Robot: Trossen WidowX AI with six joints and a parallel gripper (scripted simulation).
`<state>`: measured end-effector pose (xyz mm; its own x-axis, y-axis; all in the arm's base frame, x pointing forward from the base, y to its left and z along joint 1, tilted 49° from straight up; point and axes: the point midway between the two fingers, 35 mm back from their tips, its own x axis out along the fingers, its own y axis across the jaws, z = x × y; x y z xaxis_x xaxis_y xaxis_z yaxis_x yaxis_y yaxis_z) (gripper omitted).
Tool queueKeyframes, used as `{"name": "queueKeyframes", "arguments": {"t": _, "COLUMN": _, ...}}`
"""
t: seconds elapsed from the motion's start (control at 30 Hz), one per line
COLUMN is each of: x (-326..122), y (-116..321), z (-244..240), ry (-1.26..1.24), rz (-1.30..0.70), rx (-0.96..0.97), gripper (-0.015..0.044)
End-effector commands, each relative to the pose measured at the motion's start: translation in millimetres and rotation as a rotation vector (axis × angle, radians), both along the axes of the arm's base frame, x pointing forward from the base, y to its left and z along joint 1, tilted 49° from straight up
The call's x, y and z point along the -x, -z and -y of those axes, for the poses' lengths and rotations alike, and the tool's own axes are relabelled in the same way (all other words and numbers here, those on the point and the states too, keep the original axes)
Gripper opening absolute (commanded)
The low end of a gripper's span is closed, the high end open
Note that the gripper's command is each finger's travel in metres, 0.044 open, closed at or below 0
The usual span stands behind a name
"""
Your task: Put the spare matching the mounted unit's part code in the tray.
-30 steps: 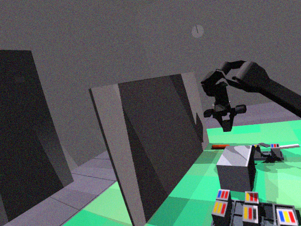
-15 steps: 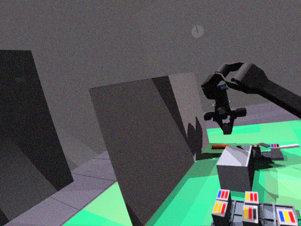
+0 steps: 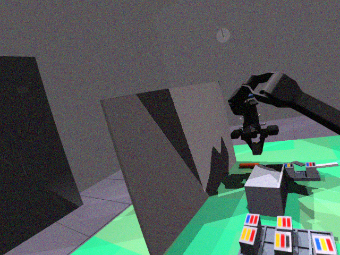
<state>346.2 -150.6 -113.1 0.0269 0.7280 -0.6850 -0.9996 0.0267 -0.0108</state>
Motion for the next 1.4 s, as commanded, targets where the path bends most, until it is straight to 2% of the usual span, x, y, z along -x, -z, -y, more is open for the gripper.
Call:
{"name": "queueKeyframes", "arguments": {"t": 0.0, "x": 1.0, "y": 3.7, "z": -5.1, "ry": 0.003, "rz": -0.008, "rx": -0.008, "gripper": 0.0000}}
{"name": "queueKeyframes", "arguments": {"t": 1.37, "x": 0.0, "y": 29.7, "z": -34.5, "ry": 0.003, "rz": -0.007, "rx": -0.010, "gripper": 0.0000}}
